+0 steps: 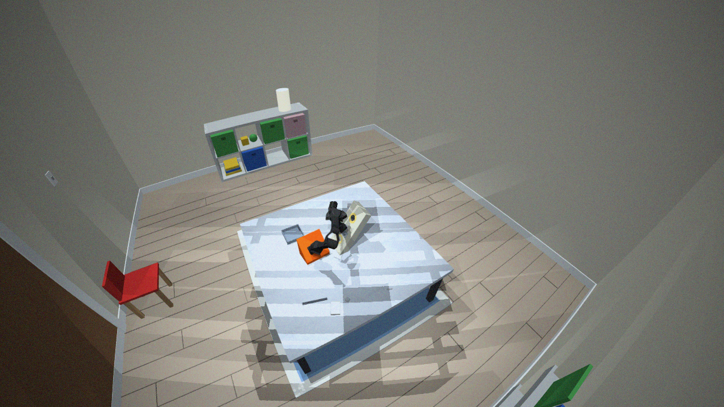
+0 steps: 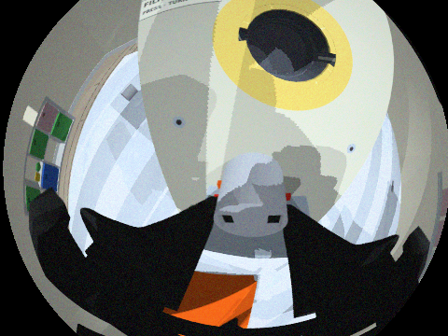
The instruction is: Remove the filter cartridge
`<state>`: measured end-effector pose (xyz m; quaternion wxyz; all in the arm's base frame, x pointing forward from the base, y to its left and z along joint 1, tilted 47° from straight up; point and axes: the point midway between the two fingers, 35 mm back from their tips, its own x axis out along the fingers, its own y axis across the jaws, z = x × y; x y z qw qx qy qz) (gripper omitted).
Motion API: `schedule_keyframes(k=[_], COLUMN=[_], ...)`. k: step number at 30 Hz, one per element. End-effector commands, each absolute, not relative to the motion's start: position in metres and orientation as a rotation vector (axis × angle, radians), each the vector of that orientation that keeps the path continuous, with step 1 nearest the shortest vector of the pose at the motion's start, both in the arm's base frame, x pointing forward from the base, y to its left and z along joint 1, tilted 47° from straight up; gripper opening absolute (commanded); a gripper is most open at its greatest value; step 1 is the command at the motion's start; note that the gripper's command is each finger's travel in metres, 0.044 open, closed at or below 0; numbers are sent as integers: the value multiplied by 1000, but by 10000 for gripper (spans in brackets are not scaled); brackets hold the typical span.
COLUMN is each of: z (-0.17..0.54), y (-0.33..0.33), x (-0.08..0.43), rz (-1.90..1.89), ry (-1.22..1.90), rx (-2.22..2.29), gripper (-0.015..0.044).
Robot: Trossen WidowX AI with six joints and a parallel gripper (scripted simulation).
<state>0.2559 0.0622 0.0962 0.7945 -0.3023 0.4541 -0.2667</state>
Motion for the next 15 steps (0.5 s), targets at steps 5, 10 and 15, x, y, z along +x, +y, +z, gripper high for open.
schedule_keyframes(k=[5, 10, 15], z=[106, 113, 128], y=[71, 78, 99], x=[266, 270, 261], rz=[-573, -569, -543], ry=[976, 976, 973], rx=[-647, -649, -651], gripper=[0, 0, 0])
